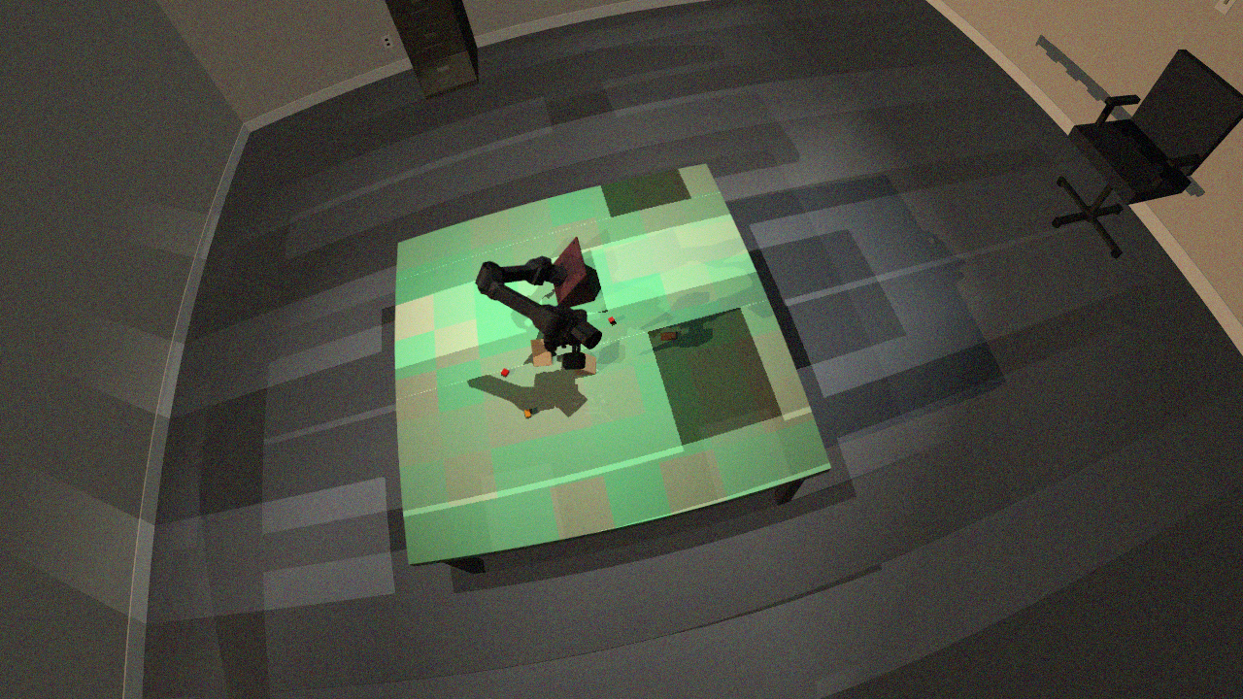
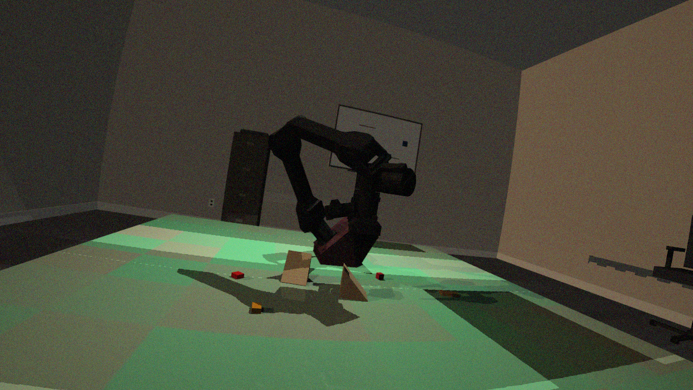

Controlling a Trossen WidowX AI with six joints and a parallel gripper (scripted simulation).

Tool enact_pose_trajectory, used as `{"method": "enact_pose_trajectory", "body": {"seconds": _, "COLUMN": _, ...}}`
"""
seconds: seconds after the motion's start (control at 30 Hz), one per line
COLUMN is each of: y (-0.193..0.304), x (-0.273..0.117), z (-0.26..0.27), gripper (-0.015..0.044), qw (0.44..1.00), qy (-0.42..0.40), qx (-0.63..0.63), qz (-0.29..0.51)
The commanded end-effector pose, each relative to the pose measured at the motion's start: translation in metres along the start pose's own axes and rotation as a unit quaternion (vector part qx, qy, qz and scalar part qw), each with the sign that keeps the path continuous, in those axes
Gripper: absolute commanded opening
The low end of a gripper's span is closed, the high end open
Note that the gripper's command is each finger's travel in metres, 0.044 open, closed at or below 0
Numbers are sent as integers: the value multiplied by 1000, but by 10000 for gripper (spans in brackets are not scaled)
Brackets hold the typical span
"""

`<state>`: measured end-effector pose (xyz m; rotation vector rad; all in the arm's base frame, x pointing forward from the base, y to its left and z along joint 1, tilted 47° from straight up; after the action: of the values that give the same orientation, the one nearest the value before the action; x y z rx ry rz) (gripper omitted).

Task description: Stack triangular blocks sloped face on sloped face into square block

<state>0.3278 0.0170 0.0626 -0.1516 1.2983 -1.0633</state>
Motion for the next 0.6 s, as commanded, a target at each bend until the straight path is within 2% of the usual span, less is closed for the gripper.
{"method": "enact_pose_trajectory", "body": {"seconds": 0.0, "y": 0, "x": 9, "z": 1, "gripper": 440, "qw": 1000, "qy": -1, "qx": -1, "qz": -2}}
{"method": "enact_pose_trajectory", "body": {"seconds": 0.57, "y": -1, "x": 36, "z": 5, "gripper": 440, "qw": 1000, "qy": -2, "qx": -2, "qz": -3}}
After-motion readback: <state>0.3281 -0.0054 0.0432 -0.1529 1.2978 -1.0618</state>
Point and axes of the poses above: the point midway between the two fingers, 35 mm back from their tips, its own x axis out along the fingers, its own z axis across the jaws, y = z × x, the point moved 4 cm from there along -x, back along the fingers, and after that the axes turned 12 degrees about x, right-handed, at the moved point
